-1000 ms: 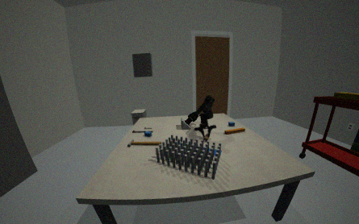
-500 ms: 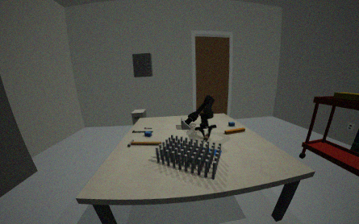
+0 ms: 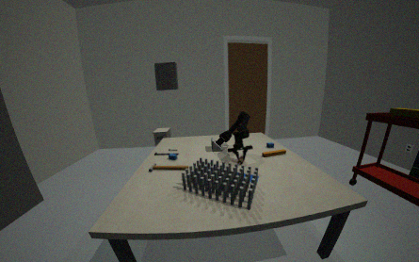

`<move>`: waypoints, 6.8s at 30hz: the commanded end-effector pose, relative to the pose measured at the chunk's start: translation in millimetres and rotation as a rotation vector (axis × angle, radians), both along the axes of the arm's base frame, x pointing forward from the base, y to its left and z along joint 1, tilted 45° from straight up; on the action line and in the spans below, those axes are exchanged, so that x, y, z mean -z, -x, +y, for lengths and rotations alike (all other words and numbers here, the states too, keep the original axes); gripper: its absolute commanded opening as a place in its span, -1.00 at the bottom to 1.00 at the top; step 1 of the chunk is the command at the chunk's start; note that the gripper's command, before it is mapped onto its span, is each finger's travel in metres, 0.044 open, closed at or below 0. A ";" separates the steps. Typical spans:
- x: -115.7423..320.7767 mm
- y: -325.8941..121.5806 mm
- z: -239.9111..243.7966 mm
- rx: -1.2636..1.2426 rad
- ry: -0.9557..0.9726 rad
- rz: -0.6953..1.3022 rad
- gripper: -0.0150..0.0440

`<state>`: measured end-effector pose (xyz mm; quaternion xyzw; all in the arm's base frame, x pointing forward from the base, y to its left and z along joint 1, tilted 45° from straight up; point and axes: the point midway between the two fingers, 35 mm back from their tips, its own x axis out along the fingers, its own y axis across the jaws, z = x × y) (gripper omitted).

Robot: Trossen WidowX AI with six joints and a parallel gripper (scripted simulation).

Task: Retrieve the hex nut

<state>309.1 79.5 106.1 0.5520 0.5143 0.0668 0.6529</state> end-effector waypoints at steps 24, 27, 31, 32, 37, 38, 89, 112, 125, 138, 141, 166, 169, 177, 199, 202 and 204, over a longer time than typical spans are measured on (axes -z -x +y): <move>-17.3 6.3 -8.2 -0.001 0.006 -0.007 -0.49; -22.5 15.2 -6.3 -0.001 0.006 -0.008 -0.49; -27.4 28.0 -3.3 0.001 0.006 -0.004 -0.49; -28.1 31.6 -2.8 0.003 0.005 -0.002 -0.49; -31.4 35.2 -5.2 0.004 0.008 0.002 -0.49; -32.9 34.6 -7.1 0.004 0.010 0.003 -0.49; -142.4 49.7 -17.8 -0.019 0.110 0.144 -0.49; -192.1 102.2 41.9 0.041 0.168 0.208 -0.49; -221.7 139.8 58.6 0.087 0.149 0.196 -0.49; -249.9 176.5 60.3 0.162 0.077 0.204 -0.49; -256.3 184.6 58.8 0.179 0.054 0.208 -0.49; -271.6 204.8 56.0 0.228 -0.036 0.228 -0.49; -270.5 204.0 57.7 0.229 -0.036 0.229 -0.49; -267.4 202.0 62.2 0.229 -0.036 0.230 -0.49; -258.4 197.2 74.7 0.229 -0.035 0.232 -0.49; -257.1 196.6 76.4 0.229 -0.035 0.232 -0.49; -256.3 196.3 77.5 0.229 -0.034 0.233 -0.49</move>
